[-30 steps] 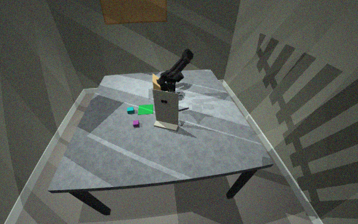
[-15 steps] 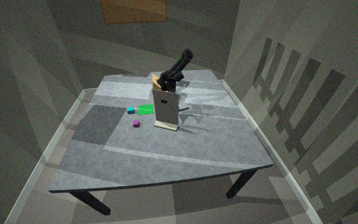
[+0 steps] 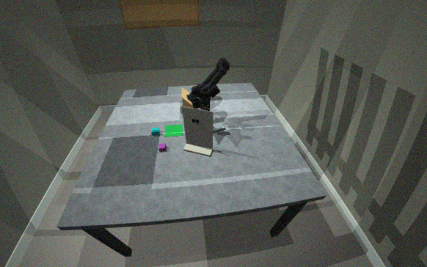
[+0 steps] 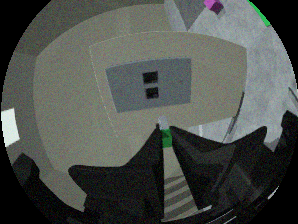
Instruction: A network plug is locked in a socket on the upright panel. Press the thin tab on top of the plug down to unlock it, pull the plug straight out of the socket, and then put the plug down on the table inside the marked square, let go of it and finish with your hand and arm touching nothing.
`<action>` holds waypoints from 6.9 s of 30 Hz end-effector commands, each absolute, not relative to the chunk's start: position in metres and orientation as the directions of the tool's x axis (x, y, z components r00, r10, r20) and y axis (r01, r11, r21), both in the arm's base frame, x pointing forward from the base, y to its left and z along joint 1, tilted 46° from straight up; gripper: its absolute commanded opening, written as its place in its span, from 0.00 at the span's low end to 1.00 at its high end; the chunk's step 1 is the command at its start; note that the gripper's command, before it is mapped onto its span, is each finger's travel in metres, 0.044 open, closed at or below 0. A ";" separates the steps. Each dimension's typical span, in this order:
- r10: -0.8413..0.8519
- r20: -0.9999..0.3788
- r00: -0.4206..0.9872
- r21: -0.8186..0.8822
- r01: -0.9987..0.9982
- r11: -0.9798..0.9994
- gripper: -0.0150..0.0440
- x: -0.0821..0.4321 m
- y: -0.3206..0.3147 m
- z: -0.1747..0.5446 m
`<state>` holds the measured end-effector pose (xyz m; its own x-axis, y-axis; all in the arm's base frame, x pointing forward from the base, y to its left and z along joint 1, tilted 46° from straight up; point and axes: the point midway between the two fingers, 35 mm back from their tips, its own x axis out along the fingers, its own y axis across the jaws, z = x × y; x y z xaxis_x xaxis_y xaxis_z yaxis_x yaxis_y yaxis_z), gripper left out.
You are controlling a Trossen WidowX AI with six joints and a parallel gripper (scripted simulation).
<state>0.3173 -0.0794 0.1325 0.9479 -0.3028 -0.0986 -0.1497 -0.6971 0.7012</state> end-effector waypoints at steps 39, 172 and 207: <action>-0.306 -0.102 0.947 0.701 -0.150 -0.697 0.25 0.294 -0.105 0.163; 0.277 -0.763 0.583 0.144 0.572 -0.807 0.25 0.216 -0.114 -0.106; 0.281 -0.759 0.588 0.147 0.574 -0.806 0.25 0.221 -0.095 -0.121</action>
